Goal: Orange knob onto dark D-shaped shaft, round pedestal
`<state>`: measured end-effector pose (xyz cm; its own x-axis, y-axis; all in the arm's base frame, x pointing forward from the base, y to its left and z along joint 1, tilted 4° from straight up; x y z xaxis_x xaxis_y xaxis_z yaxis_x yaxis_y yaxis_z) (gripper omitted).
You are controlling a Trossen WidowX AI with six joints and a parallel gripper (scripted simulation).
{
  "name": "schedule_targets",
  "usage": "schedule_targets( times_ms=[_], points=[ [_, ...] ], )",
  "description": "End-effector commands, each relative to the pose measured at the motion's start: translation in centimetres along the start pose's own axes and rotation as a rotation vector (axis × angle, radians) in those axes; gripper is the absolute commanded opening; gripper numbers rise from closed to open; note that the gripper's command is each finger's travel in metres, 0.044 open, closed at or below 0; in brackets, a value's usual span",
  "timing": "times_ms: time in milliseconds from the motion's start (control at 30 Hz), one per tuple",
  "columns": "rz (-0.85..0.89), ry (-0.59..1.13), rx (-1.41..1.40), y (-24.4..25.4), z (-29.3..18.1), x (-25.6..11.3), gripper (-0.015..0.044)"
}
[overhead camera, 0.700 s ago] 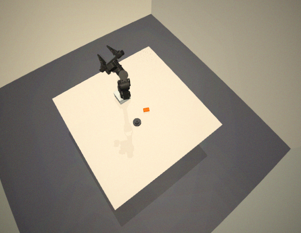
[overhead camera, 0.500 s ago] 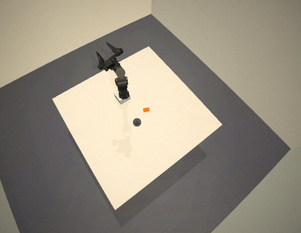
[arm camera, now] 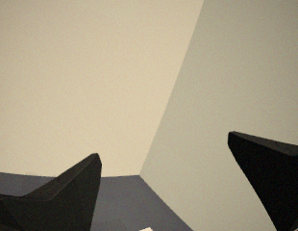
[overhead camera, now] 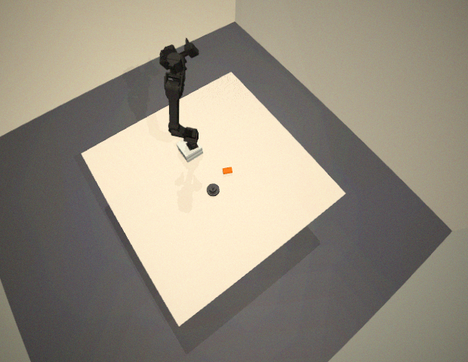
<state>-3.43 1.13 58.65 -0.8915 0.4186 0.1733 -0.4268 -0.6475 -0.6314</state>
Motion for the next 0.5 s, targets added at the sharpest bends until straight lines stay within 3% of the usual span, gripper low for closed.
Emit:
schedule_targets(
  times_ms=[0, 233, 467],
  points=[
    [-0.049, 0.236, 0.002, -0.8, -3.9, 4.4, 0.0440],
    [-0.143, 0.625, 0.037, -3.3, -12.6, 8.4, 0.0440],
    [-0.219, 0.984, 0.159, -6.2, -22.4, 8.3, 0.0440]
  ],
)
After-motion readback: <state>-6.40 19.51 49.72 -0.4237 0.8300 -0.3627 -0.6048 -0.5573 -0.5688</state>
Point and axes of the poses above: the point midway between the two fingers, 35 mm back from their tips, its own x axis out along the fingers, its own y axis across the jaws, z = x × y, the point moved 10 cm from there along -x, back along the fingers, and after that the axes turned 9 degrees about -x, right-handed, at the moved point
